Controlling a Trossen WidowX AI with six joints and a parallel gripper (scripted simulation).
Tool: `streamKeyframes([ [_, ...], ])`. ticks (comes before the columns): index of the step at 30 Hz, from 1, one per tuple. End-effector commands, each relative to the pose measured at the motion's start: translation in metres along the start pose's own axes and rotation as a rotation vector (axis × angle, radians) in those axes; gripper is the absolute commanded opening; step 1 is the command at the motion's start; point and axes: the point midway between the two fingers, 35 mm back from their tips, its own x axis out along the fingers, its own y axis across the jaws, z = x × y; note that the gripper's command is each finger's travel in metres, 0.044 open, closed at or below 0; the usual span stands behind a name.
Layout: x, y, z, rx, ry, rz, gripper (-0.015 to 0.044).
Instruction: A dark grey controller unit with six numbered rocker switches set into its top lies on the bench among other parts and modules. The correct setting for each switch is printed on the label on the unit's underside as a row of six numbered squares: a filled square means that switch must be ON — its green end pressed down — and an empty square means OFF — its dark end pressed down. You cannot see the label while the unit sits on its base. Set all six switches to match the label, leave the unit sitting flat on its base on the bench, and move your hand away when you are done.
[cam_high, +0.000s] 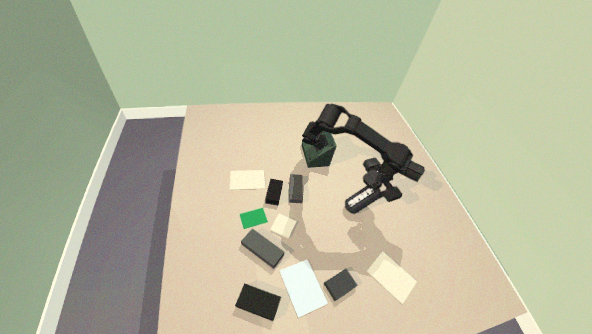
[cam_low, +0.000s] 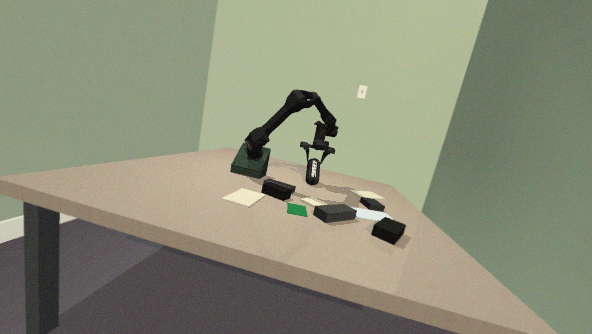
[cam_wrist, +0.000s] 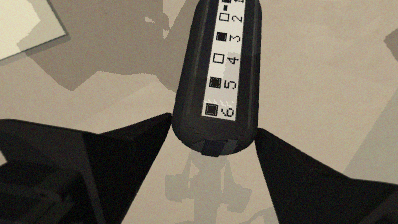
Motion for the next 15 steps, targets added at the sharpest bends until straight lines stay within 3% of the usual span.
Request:
streamKeyframes([
  [1,-0.0027,0.0004,0.0063,-0.005,-0.007,0.002,0.0336],
  [15,-0.0077,0.0005,0.015,-0.005,-0.008,0.001,0.0335],
])
